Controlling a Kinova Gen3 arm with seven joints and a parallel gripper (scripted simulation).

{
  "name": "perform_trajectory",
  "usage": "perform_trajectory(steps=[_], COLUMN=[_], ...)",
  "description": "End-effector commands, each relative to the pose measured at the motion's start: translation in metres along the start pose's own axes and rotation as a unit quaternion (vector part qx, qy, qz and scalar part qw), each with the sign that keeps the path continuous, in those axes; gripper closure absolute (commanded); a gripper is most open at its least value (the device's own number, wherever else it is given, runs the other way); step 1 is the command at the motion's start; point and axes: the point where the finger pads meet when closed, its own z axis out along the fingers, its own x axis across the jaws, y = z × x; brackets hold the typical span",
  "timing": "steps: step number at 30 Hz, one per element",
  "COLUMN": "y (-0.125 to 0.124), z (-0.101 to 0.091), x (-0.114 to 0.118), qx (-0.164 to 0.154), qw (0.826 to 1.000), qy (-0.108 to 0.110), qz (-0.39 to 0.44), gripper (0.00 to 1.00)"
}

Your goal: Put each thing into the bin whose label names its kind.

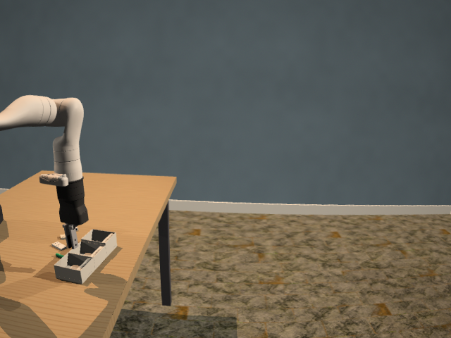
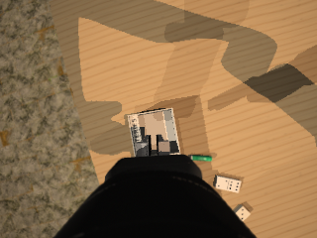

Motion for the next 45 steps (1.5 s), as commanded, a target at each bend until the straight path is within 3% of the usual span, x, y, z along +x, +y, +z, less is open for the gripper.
perform_trajectory(steps=[1,4,5,9,14,19,21,22,28,36,38,39,40,45], y=[-0.0004,-0.0004,-0.0004,-0.0004,-0.0004,-0.0004,-0.0004,-0.0004,-0.0004,-0.0004,-0.0004,-0.0004,-0.0004,-0.0004], z=[0.0007,0.0007,0.0007,0.0007,0.0007,0.0007,0.0007,0.0007,0.0007,0.0007,0.0007,0.0007,0.0007,0.0007], x=[-0.0007,-0.0007,-0.0007,-0.0007,-0.0007,-0.0008,-0.0008,-0.0007,-0.0008,-0.0007,-0.0007,-0.0008,-0.0008,-0.0008], qx=[-0.002,-0.002,-0.002,-0.003,-0.003,-0.004,-0.004,-0.005,-0.006,-0.012,-0.012,-0.017,-0.02,-0.019], qw=[0.997,0.995,0.987,0.97,0.939,0.897,0.897,0.868,0.801,0.696,0.696,0.655,0.644,0.644], qy=[0.007,0.008,0.01,0.011,0.011,0.01,0.01,0.011,0.009,0.013,0.013,0.017,0.019,0.019], qz=[-0.078,-0.099,-0.16,-0.241,-0.344,-0.443,-0.443,-0.497,-0.599,-0.717,-0.717,-0.755,-0.765,-0.765], gripper=[0.69,0.69,0.69,0.69,0.69,0.69,0.69,0.69,0.69,0.69,0.69,0.69,0.69,0.69])
